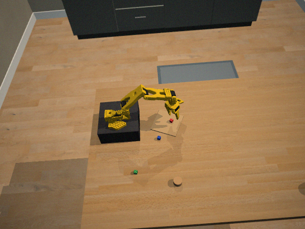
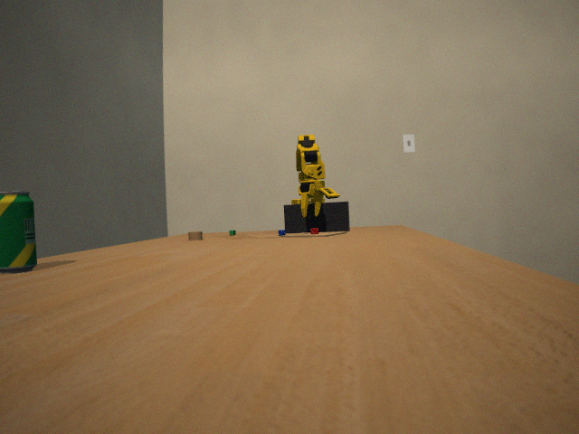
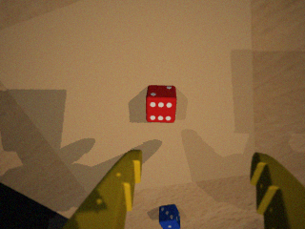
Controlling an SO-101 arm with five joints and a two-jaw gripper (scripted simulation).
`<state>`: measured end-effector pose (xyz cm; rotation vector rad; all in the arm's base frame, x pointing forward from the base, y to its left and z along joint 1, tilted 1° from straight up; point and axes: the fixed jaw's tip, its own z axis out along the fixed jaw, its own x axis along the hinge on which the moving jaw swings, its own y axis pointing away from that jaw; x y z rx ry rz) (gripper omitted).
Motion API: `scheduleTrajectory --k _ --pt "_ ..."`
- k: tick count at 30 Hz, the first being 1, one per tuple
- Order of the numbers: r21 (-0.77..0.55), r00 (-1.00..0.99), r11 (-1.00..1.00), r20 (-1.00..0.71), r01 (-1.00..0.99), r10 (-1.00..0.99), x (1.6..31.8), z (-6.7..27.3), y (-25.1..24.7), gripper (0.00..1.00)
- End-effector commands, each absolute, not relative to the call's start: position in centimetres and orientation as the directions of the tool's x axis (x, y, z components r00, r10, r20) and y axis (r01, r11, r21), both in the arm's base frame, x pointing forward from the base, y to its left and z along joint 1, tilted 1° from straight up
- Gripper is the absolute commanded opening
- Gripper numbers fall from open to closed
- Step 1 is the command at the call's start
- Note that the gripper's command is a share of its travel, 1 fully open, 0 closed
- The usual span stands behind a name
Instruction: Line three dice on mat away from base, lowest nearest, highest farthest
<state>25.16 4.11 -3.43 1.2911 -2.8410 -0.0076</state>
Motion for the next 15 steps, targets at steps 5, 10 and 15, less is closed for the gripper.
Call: scheduleTrajectory --k 5,10,15 --pt "0.013 -0.657 0.657 0.015 -0.754 -0.754 25.00 -2.16 4.28 0.27" --pt "0.013 -0.657 0.657 0.015 -0.754 -0.754 25.00 -2.15 4.28 0.27" --pt "0.013 -0.657 0.657 0.015 -0.754 -0.754 25.00 -2.15 4.28 0.27"
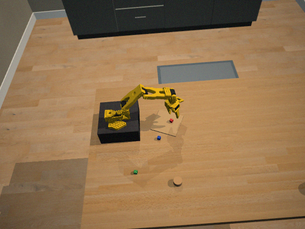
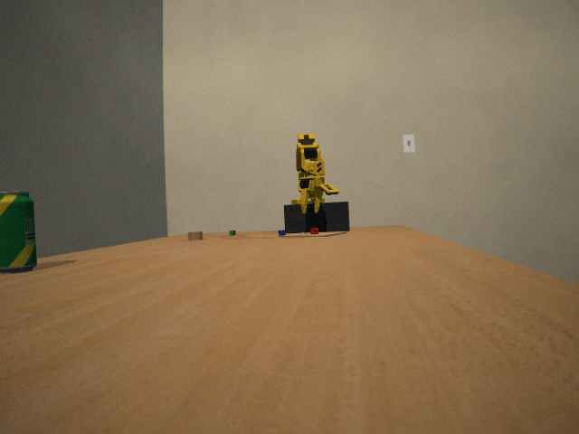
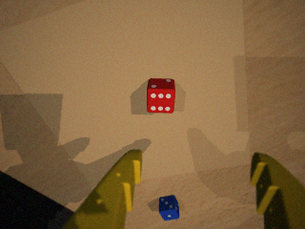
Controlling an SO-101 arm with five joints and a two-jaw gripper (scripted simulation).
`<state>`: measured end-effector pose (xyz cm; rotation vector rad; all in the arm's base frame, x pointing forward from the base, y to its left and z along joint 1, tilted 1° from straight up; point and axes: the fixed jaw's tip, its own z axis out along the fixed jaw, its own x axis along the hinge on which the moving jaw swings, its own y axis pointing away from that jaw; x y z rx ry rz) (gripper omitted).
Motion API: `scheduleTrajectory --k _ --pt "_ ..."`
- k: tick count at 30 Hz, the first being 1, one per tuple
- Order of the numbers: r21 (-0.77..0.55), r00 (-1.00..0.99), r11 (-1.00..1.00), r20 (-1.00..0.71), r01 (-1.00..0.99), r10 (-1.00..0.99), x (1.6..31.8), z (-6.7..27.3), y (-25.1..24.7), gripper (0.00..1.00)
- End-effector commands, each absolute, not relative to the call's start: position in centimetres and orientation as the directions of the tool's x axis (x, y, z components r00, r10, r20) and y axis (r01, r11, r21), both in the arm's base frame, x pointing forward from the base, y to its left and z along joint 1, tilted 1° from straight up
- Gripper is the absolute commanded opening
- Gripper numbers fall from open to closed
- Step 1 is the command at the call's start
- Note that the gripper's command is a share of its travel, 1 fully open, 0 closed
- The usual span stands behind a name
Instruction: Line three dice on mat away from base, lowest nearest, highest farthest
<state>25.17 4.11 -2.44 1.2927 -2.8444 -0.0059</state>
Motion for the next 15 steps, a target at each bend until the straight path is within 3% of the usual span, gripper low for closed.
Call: scheduleTrajectory --k 1,15 --pt "0.013 -0.657 0.657 0.015 -0.754 -0.754 25.00 -2.15 4.28 0.27" --pt "0.001 -0.657 0.657 0.001 -0.754 -0.754 25.24 -1.76 4.31 0.27"
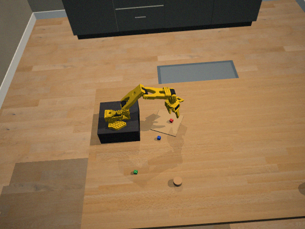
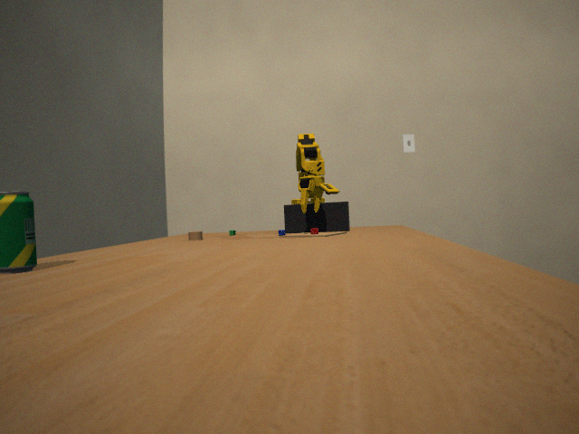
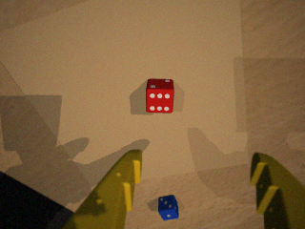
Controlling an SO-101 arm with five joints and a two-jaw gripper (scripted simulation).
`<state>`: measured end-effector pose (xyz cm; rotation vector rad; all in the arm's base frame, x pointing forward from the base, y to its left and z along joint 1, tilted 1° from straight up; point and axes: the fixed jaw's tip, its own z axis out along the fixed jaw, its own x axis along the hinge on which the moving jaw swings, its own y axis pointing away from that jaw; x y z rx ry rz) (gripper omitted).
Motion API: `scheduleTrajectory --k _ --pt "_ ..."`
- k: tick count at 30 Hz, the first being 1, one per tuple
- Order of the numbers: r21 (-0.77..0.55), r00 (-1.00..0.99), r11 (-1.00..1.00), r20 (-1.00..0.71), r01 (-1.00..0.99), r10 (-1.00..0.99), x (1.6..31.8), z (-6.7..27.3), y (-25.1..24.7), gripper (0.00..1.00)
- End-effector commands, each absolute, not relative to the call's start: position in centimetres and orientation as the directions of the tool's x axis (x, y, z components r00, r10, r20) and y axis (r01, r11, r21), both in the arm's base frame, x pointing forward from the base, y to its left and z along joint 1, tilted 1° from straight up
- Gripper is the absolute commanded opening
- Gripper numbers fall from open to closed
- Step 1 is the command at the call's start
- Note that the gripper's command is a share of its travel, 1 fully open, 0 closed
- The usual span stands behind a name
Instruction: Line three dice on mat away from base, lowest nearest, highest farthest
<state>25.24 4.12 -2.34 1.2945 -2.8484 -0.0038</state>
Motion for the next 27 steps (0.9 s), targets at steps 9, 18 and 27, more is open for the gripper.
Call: scheduleTrajectory --k 9,18,27 --pt "-0.129 -0.642 0.659 -0.151 -0.741 -0.752 27.5 3.0 4.6 0.26" --pt "-0.252 -0.598 0.664 -0.296 -0.703 -0.745 28.7 8.1 4.8 0.26" --pt "-0.300 -0.572 0.668 -0.352 -0.681 -0.741 29.0 10.3 4.9 0.25"
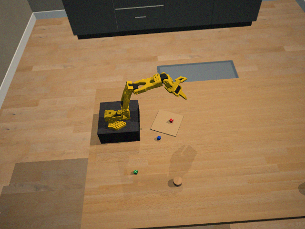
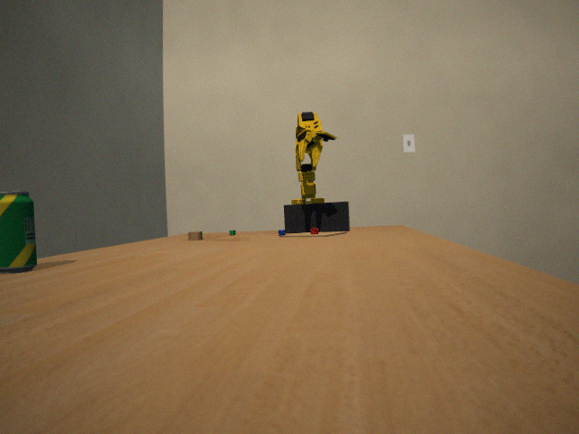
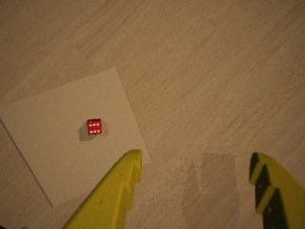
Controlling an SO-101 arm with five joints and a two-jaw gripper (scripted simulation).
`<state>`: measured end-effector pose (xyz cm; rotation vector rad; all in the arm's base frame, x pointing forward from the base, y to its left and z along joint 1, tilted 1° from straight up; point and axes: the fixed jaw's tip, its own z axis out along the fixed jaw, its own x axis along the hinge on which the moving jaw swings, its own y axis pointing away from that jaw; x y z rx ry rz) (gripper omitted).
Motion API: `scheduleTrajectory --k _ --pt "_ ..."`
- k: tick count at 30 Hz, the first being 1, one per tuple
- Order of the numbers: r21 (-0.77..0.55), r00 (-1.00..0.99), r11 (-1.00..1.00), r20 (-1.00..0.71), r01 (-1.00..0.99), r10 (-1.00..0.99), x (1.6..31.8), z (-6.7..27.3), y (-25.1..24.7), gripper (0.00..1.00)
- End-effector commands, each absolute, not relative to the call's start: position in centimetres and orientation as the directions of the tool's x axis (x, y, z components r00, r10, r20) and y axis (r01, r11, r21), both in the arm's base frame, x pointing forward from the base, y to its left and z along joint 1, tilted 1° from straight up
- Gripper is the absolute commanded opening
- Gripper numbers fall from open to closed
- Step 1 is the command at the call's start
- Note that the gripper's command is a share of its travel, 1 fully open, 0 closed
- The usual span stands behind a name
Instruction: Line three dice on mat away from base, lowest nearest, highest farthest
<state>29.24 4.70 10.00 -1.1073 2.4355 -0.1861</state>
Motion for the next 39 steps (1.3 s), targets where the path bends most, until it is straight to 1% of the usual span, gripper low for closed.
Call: scheduleTrajectory --k 1,10,14,17,19,24,28,34,36,37,39 --pt "-0.300 -0.572 0.668 -0.352 -0.681 -0.741 29.0 10.3 4.9 0.25" --pt "-0.292 -0.608 0.704 -0.359 -0.648 -0.708 29.1 10.2 4.1 0.25" --pt "-0.274 -0.675 0.771 -0.373 -0.575 -0.637 29.3 10.2 2.5 0.25" --pt "-0.252 -0.744 0.839 -0.389 -0.482 -0.544 29.5 10.1 0.6 0.25" --pt "-0.252 -0.744 0.839 -0.389 -0.482 -0.544 29.5 10.1 0.6 0.25" --pt "-0.198 -0.856 0.950 -0.419 -0.239 -0.303 29.4 10.0 -3.8 0.25" --pt "-0.154 -0.894 0.987 -0.437 -0.039 -0.103 28.8 9.9 -7.0 0.25" --pt "-0.083 -0.867 0.958 -0.454 0.273 0.207 27.1 9.7 -11.9 0.25" --pt "-0.083 -0.867 0.958 -0.454 0.273 0.207 27.1 9.7 -11.9 0.25" --pt "-0.052 -0.822 0.913 -0.458 0.404 0.338 26.1 9.7 -14.0 0.25" --pt "-0.039 -0.799 0.890 -0.460 0.454 0.387 25.6 9.6 -14.7 0.25"
